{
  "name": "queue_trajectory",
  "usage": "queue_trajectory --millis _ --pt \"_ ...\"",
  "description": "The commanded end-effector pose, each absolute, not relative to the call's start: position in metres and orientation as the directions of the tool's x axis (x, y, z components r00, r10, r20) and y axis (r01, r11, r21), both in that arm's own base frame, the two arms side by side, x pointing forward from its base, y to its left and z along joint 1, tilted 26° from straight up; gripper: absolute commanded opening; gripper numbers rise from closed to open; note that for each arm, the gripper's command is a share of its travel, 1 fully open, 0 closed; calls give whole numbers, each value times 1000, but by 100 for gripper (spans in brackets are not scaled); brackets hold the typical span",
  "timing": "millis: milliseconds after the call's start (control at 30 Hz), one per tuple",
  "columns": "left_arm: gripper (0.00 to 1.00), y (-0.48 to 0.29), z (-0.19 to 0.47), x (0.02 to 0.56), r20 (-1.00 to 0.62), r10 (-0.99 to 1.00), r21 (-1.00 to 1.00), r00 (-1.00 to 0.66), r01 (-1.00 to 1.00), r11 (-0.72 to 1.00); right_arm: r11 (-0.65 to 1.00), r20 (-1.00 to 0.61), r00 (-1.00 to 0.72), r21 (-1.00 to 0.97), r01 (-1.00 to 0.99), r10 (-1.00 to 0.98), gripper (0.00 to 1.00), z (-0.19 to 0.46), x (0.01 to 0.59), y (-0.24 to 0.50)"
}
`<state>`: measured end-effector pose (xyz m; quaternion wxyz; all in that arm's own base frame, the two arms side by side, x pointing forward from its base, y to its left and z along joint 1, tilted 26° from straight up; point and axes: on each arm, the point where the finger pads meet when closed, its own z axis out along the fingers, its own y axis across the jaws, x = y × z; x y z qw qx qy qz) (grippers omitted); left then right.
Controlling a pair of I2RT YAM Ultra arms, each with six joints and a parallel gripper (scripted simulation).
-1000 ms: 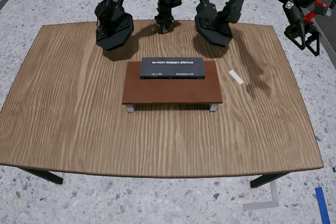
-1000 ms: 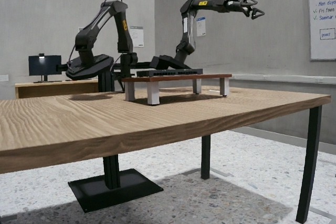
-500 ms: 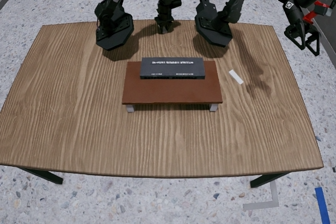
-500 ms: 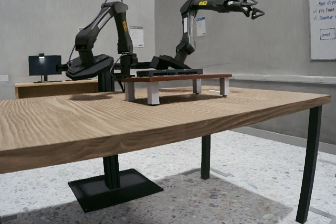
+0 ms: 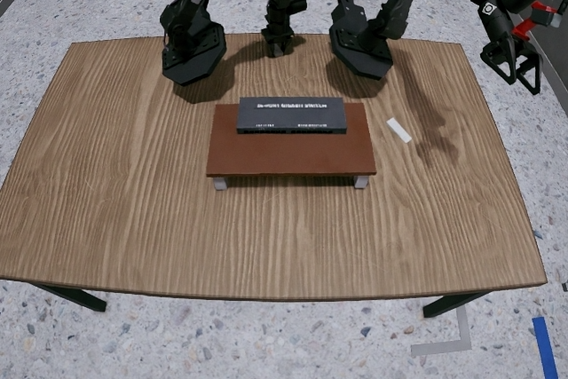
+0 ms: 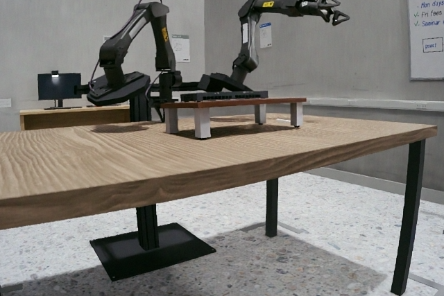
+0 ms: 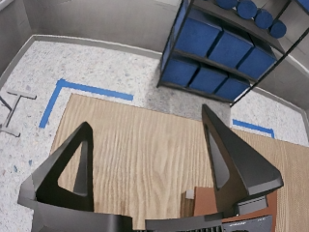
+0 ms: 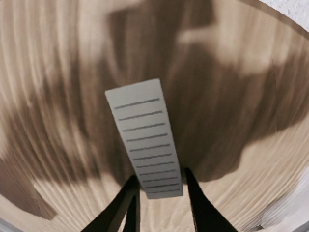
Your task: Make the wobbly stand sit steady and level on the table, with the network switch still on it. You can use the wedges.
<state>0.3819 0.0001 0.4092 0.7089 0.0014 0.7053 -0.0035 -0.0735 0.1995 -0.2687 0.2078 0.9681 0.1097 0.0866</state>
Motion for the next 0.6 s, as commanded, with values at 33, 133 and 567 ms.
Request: queue_trajectory --millis 33,133,567 --pt "100 -6 415 375 -1000 4 4 16 23 1000 -903 106 961 382 196 254 40 -264 -85 216" --pt "100 -6 415 375 -1000 4 4 16 23 1000 -892 113 962 413 184 250 40 -256 -83 208" --pt "100 -6 415 375 -1000 4 4 16 23 1000 -900 109 963 393 187 247 40 -240 -93 227"
